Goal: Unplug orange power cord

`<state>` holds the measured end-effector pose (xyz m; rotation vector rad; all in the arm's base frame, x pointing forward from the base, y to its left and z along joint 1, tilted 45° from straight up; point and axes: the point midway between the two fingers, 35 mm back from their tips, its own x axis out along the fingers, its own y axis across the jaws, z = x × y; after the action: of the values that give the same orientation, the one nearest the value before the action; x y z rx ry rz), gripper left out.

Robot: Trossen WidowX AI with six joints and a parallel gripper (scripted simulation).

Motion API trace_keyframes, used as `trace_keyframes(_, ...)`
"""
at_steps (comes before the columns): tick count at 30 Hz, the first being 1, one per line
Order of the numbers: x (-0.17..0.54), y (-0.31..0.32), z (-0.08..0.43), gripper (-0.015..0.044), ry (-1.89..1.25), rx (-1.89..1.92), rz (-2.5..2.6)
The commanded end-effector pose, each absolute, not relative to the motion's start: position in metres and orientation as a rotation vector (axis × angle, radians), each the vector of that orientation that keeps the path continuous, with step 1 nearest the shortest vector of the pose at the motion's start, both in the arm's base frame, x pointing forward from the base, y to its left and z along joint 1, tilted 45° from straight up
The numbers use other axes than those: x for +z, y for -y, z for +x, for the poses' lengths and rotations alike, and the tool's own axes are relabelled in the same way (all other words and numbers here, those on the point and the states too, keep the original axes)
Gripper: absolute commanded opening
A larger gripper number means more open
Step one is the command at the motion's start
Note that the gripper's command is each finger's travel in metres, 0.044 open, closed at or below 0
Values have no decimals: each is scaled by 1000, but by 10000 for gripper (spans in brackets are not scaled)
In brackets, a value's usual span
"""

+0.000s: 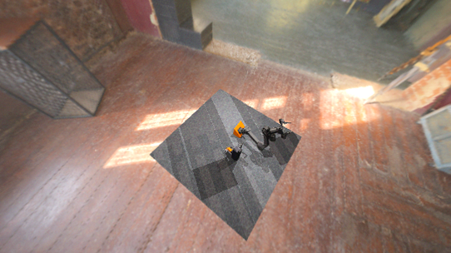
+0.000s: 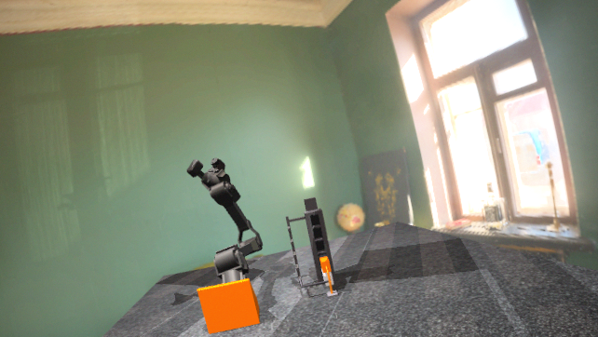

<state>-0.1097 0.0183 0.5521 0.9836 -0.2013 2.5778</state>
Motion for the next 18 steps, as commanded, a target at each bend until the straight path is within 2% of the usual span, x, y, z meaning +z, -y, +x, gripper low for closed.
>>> trace_keyframes(1, 552, -17, -110, 374, 202, 2580, 987)
trace_keyframes(5, 559, 11, -111, 269, 220, 2641, 1081)
trace_keyframes(9, 567, 69, -108, 164, 248, 2774, 1268)
trace_keyframes(18, 552, 204, -70, 160, 337, 3137, 1657)
